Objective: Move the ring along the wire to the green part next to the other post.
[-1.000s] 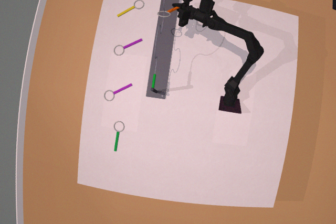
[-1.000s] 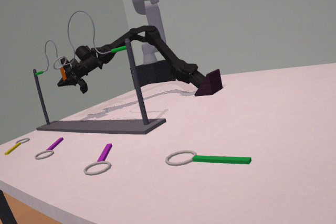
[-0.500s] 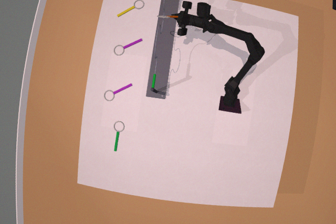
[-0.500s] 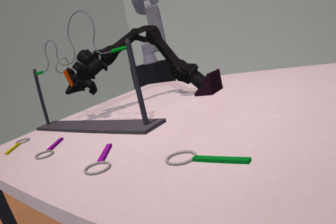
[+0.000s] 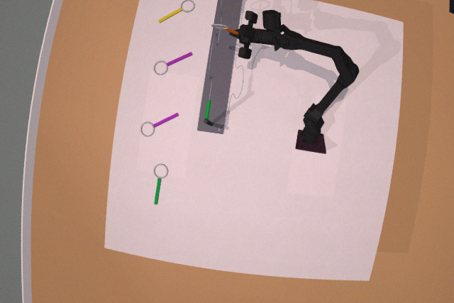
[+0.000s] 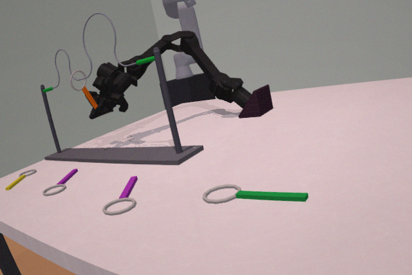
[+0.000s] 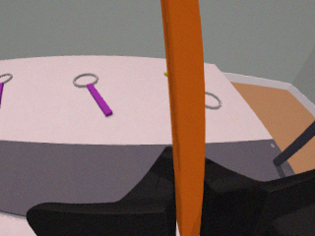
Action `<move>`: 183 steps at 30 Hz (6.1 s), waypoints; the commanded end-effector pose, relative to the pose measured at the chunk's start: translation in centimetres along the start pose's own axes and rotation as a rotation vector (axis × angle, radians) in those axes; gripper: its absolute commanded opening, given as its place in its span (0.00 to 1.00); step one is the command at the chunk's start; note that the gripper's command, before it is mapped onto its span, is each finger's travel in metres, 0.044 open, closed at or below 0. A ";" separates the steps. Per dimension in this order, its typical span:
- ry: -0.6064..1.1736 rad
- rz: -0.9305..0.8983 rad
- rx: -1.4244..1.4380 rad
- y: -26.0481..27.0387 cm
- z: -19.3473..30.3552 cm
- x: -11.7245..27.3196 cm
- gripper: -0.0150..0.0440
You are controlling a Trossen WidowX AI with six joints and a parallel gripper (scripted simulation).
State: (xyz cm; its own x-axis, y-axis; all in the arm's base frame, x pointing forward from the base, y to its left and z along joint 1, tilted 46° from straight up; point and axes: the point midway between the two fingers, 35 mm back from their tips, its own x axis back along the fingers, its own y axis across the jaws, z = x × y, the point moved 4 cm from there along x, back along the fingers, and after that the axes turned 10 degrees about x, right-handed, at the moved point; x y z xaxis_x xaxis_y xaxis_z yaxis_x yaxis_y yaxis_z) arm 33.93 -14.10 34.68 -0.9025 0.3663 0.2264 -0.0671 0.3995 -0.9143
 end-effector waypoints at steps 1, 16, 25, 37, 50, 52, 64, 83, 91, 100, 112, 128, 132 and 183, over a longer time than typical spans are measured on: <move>-0.002 -0.031 -0.058 1.1 -0.3 0.2 0.00; -0.007 -0.076 -0.140 3.4 -1.0 0.5 0.00; -0.009 -0.088 -0.164 4.6 -1.4 0.6 0.00; -0.012 -0.125 -0.235 6.4 -2.0 0.8 0.00; -0.019 -0.216 -0.405 9.1 -3.4 1.5 0.00; -0.021 -0.234 -0.439 9.6 -3.7 1.6 0.00; -0.029 -0.357 -0.669 12.1 -6.1 2.8 0.00; -0.037 -0.574 -1.076 14.5 -11.3 5.5 0.00; -0.037 -0.656 -1.230 14.6 -13.4 6.6 0.00; -0.035 -0.736 -1.379 14.3 -15.4 7.8 0.00; -0.030 -0.828 -1.551 13.5 -17.7 9.1 0.00; -0.020 -0.923 -1.728 12.0 -20.0 10.4 0.00; -0.019 -0.945 -1.766 11.5 -20.5 10.6 0.00; -0.005 -0.825 -1.564 10.1 -21.8 11.3 0.00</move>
State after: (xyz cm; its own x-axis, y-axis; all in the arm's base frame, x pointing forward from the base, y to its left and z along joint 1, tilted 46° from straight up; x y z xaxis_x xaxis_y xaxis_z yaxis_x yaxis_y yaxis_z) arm 32.28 12.32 35.09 -0.8446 -0.3408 0.4129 -0.0258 0.7963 0.6044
